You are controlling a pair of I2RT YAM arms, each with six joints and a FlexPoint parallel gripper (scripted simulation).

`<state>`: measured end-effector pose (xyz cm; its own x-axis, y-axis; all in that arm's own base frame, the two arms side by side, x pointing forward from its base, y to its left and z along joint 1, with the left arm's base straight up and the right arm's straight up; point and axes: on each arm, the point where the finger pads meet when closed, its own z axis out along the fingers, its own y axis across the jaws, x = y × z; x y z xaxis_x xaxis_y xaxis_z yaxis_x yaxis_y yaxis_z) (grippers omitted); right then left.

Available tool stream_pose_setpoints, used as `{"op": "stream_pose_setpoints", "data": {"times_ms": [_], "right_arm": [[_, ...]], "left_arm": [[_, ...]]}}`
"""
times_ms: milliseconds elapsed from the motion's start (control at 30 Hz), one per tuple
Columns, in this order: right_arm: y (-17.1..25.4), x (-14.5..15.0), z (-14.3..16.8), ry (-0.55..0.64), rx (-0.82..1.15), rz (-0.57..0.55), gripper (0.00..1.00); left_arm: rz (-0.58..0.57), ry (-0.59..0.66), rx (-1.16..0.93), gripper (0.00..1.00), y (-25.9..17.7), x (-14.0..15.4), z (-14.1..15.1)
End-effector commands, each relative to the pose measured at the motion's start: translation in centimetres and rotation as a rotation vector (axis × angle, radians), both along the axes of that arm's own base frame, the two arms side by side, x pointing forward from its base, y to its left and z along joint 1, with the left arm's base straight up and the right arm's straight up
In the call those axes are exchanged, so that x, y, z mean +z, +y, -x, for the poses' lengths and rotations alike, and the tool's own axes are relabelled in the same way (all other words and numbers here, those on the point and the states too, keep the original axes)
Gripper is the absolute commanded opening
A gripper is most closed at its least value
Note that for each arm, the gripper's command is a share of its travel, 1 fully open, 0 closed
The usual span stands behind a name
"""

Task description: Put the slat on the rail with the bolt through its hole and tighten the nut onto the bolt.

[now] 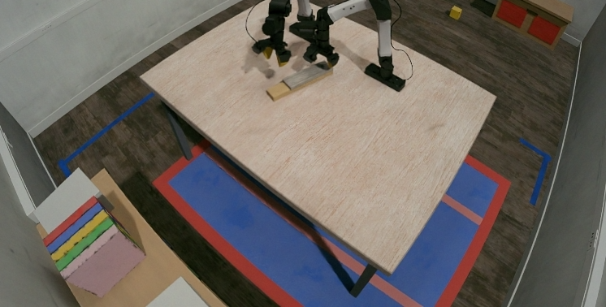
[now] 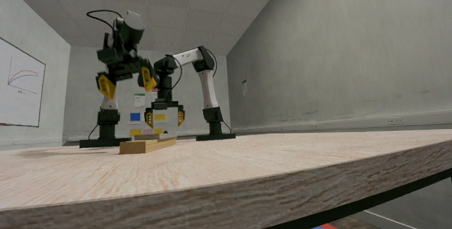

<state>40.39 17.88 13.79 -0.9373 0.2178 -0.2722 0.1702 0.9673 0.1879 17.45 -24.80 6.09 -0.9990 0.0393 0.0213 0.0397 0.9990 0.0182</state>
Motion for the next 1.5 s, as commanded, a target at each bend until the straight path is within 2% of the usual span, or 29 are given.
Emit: {"op": "stream_pose_setpoints", "data": {"times_ms": [0, 467, 533, 700, 1033, 1100, 1467], "right_arm": [[0.2, 1.6, -1.6, -0.128, 0.053, -0.038, 1.00], [-6.3, 11.0, -3.6, -0.557, 0.073, -0.038, 1.00], [-6.3, 11.0, -3.6, -0.557, 0.073, -0.038, 1.00], [-8.8, 14.3, -3.3, -0.707, 0.073, -0.007, 1.00], [-13.5, 20.7, -1.2, -0.998, 0.062, 0.101, 1.00], [-13.5, 20.7, -1.2, -0.998, 0.062, 0.101, 1.00], [-17.8, 26.6, 3.0, -1.280, 0.034, 0.274, 1.00]], "left_arm": [[0.019, -0.015, 0.001, 1.00, -0.4, 0.3, -0.3], [0.019, -0.015, 0.001, 1.00, -0.4, 0.3, -0.3], [0.019, -0.015, 0.001, 1.00, -0.4, 0.3, -0.3], [0.019, -0.015, 0.001, 1.00, -0.4, 0.3, -0.3], [0.019, -0.015, 0.001, 1.00, -0.4, 0.3, -0.3], [0.019, -0.015, 0.001, 1.00, -0.4, 0.3, -0.3], [0.019, -0.015, 0.001, 1.00, -0.4, 0.3, -0.3]]}}
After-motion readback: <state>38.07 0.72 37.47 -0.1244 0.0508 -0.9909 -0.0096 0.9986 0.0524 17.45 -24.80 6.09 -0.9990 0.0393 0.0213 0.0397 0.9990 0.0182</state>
